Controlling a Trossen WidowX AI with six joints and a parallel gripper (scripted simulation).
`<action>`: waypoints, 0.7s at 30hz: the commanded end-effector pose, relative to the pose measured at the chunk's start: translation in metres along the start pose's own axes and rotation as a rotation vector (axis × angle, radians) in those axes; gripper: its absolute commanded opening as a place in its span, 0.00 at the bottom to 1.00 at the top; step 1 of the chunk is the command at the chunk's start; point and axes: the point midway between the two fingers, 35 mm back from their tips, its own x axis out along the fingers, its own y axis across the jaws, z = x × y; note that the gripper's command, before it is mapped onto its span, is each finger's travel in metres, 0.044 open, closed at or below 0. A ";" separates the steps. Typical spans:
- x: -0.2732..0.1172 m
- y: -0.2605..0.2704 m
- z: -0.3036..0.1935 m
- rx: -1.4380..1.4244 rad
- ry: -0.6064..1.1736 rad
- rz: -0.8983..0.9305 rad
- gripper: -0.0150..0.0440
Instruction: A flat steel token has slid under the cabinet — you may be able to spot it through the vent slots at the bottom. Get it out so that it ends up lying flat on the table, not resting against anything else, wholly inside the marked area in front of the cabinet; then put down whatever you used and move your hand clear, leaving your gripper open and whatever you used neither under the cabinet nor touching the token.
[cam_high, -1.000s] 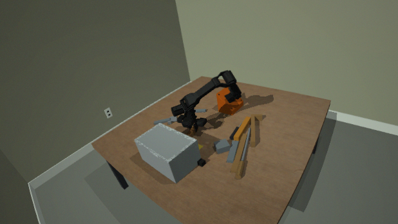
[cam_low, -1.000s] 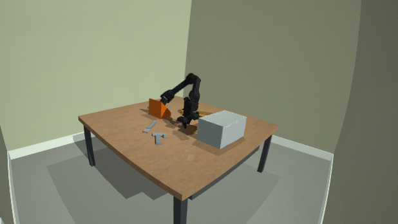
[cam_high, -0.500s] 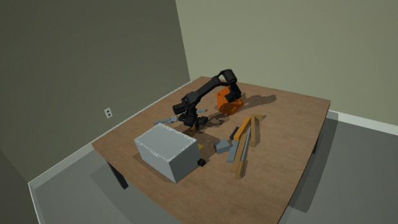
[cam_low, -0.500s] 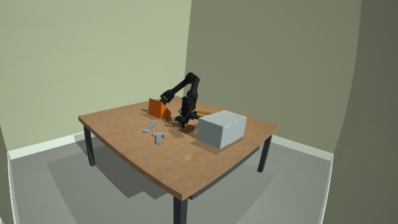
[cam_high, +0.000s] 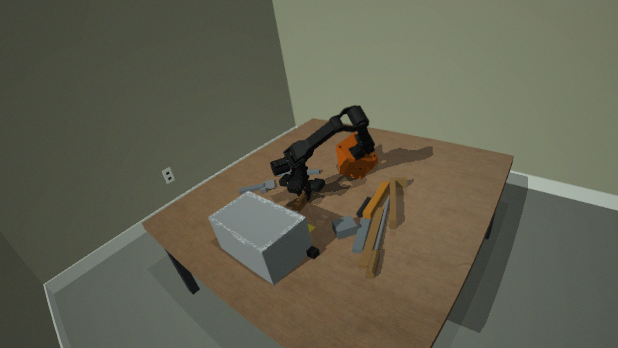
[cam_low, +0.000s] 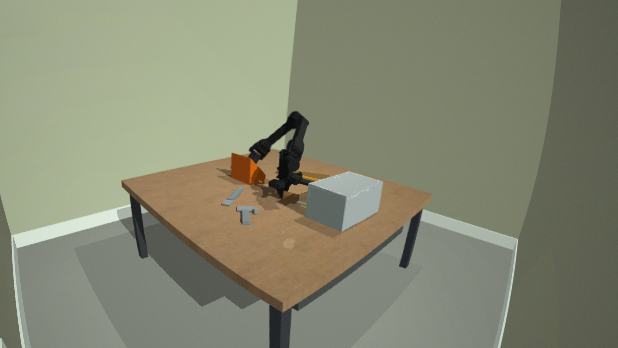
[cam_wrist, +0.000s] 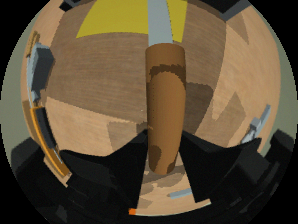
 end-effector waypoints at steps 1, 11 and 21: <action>0.001 0.000 -0.007 0.001 0.002 0.002 0.25; 0.001 -0.001 -0.020 0.001 0.003 0.002 0.25; 0.001 -0.001 -0.033 0.002 0.003 0.002 0.25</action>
